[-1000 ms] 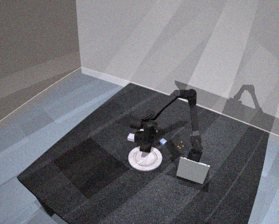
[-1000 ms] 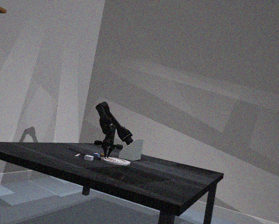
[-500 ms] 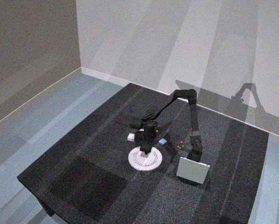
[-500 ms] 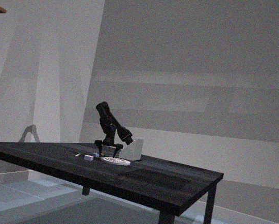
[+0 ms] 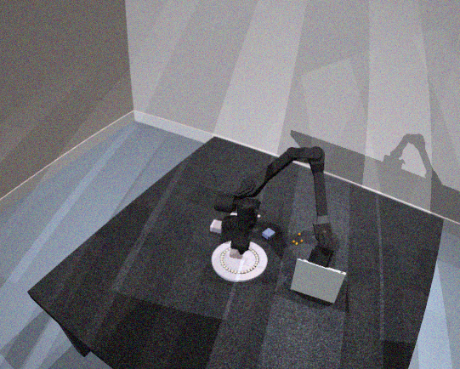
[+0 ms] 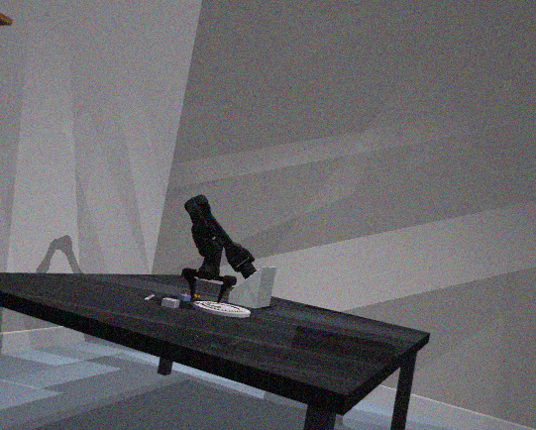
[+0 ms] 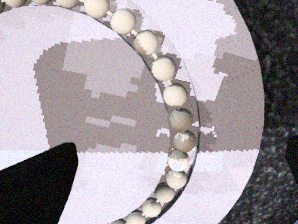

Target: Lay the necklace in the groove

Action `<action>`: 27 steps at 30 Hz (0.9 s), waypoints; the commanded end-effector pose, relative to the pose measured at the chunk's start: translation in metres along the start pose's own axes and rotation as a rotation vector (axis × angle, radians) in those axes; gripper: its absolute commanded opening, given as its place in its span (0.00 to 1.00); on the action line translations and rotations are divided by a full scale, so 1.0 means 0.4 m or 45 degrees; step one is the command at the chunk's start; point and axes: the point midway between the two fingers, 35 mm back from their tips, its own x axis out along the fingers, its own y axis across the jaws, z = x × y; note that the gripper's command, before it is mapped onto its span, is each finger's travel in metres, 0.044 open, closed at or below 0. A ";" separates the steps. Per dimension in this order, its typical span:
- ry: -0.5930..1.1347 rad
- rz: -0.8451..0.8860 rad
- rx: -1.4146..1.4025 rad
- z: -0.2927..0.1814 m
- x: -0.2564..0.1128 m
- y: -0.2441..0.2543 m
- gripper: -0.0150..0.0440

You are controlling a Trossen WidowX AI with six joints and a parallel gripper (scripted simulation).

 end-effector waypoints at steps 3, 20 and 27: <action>0.000 -0.004 0.005 0.001 -0.001 -0.002 1.00; 0.002 -0.002 0.001 -0.007 -0.192 -0.001 1.00; 0.002 -0.002 0.001 -0.007 -0.192 -0.001 1.00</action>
